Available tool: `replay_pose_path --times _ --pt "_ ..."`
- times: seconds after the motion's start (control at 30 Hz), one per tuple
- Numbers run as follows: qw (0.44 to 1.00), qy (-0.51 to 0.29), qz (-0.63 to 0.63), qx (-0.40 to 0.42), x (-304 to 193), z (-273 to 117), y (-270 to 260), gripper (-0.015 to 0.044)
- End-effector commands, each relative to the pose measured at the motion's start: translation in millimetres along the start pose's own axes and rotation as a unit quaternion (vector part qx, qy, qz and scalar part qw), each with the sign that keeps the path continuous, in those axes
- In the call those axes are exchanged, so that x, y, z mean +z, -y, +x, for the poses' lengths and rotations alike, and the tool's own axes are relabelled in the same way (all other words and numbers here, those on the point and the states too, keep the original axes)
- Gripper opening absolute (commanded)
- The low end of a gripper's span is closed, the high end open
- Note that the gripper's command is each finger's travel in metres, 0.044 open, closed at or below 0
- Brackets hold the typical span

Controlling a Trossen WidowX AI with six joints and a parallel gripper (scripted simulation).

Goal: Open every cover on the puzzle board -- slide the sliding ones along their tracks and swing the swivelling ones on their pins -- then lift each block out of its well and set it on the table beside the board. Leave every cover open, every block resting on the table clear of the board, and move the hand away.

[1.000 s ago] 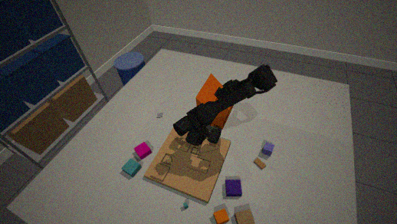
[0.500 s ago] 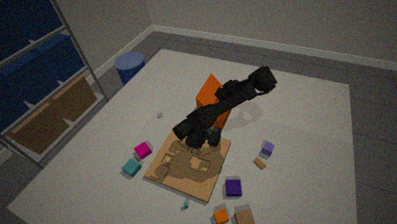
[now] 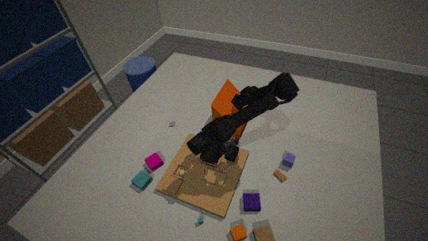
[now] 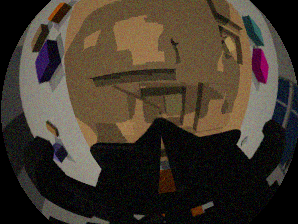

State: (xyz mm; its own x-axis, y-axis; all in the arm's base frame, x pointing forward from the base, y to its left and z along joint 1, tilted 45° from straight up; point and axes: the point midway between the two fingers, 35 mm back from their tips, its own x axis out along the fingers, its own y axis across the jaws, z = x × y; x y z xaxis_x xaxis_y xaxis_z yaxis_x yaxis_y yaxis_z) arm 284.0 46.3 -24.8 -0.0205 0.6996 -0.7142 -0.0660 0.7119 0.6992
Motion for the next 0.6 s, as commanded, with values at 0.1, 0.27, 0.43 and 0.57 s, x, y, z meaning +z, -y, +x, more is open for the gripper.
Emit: replay_pose_path --times 0.1,0.27,0.43,0.57 --pt "1.0 0.001 0.0 0.002 7 0 -6 0.0" --pt "1.0 0.001 0.0 0.003 12 0 -10 0.0" --pt "1.0 0.002 0.0 0.003 16 0 -15 0.0" --pt "1.0 0.002 0.0 0.003 18 0 -16 0.0"
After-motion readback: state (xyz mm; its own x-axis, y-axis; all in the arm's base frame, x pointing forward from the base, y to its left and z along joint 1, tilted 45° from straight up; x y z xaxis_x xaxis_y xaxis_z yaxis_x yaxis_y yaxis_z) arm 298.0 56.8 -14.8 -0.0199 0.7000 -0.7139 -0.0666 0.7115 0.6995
